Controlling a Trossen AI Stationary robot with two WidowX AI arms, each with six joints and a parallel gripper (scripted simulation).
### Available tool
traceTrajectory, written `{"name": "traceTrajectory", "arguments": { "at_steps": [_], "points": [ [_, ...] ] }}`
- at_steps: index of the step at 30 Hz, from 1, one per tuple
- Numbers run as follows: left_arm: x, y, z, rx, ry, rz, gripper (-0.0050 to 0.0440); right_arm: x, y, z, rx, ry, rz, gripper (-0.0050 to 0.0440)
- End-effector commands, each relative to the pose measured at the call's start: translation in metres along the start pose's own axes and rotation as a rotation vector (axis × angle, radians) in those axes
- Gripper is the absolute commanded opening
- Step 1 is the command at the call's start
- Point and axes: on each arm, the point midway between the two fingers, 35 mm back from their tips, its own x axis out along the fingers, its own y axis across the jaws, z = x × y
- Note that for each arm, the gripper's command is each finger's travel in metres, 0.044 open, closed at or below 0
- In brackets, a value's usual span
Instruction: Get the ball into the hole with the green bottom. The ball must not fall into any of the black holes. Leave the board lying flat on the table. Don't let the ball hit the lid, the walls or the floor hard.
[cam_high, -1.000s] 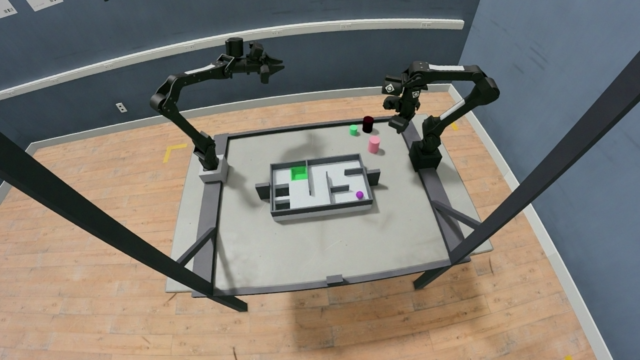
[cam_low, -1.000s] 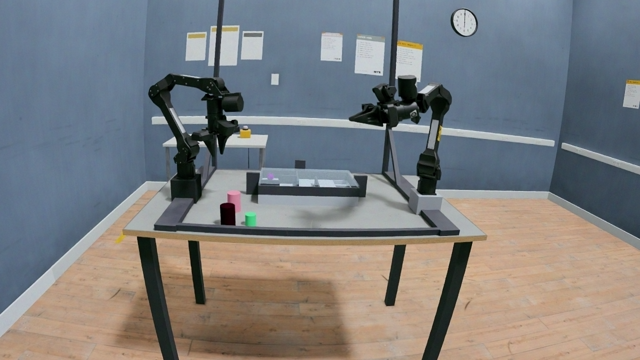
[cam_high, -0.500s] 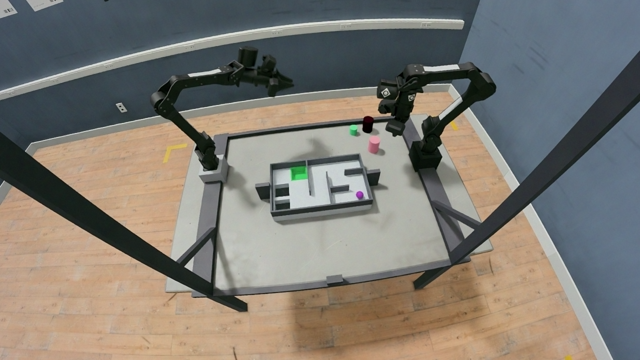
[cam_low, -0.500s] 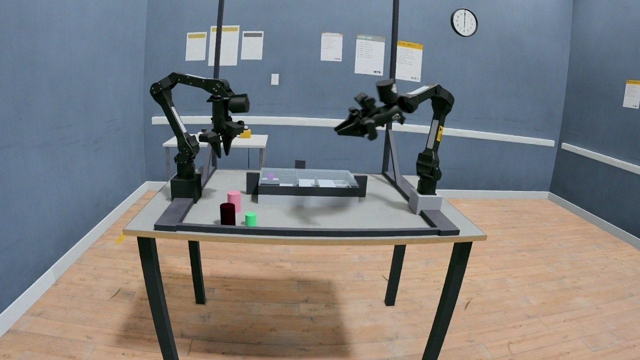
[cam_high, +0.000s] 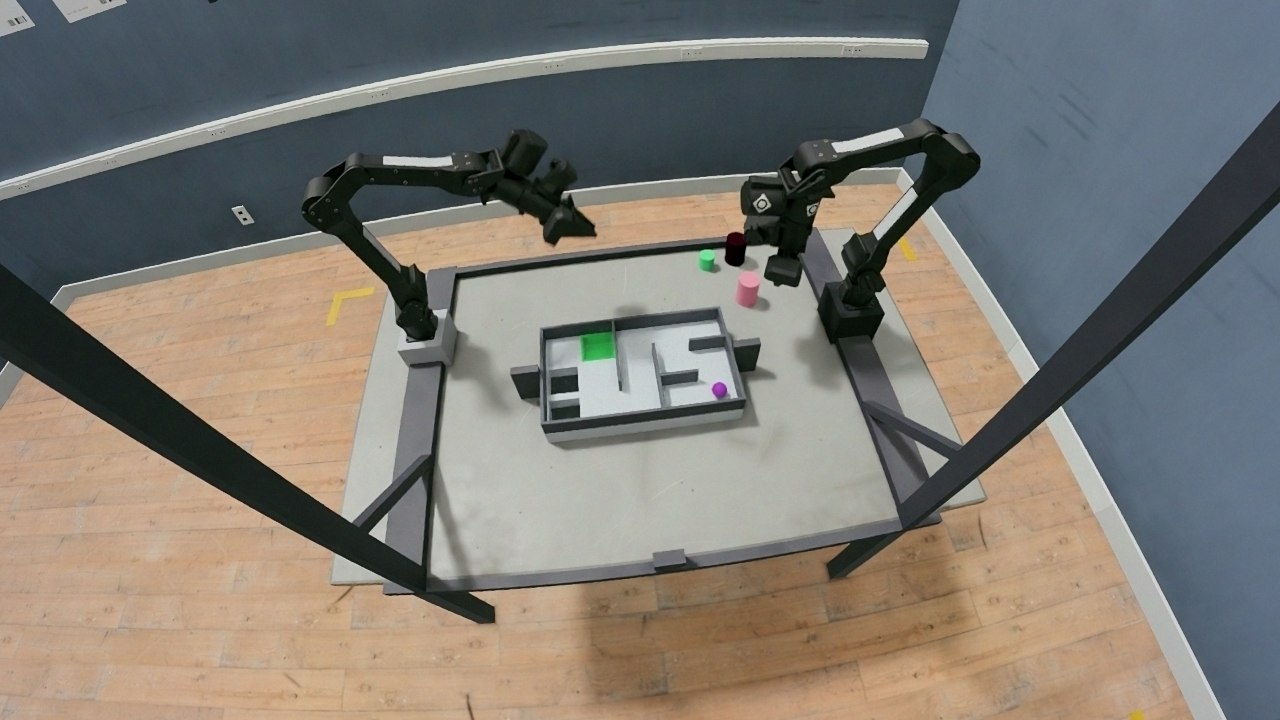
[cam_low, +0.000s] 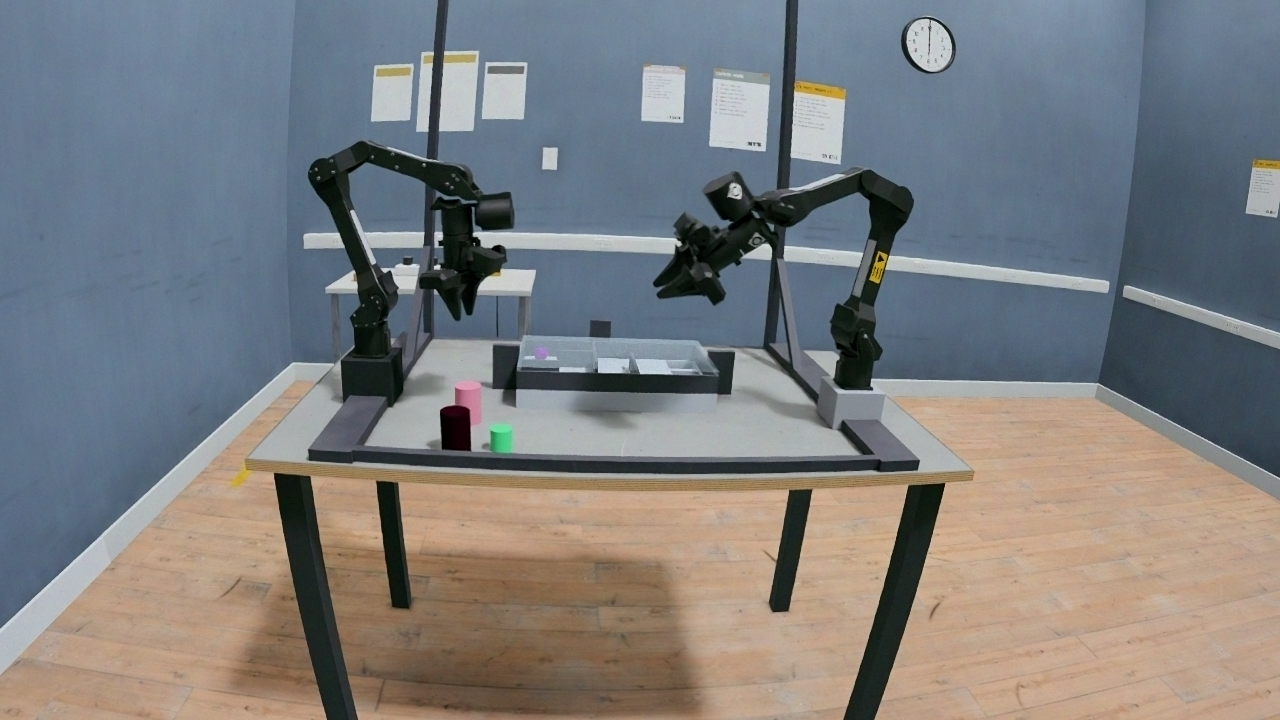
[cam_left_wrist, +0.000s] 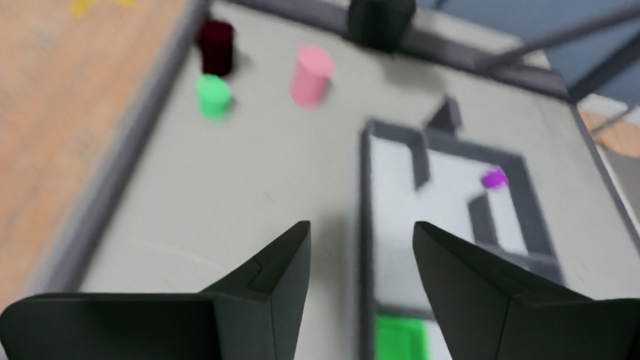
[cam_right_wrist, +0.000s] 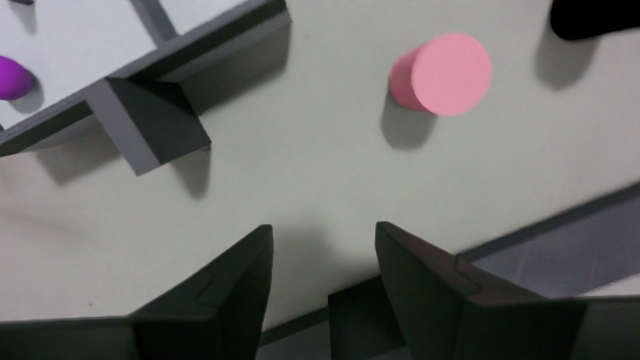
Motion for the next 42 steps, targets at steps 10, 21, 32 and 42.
{"name": "traceTrajectory", "arguments": {
  "at_steps": [10, 21, 32, 42],
  "points": [
    [0.013, -0.07, -0.075, -0.032, 0.247, 0.0, 0.018, 0.008, 0.031, 0.015, -0.141, -0.04, 0.004, 0.018],
    [0.0, -0.113, -0.146, 0.021, 0.434, 0.066, 0.018, 0.021, 0.061, 0.02, -0.267, -0.062, 0.005, 0.018],
    [-0.032, -0.136, -0.213, 0.155, 0.556, 0.179, 0.018, 0.036, 0.095, 0.018, -0.401, -0.083, 0.01, 0.018],
    [-0.044, -0.135, -0.232, 0.215, 0.575, 0.228, 0.018, 0.041, 0.106, 0.016, -0.443, -0.091, 0.013, 0.018]
  ]
}}
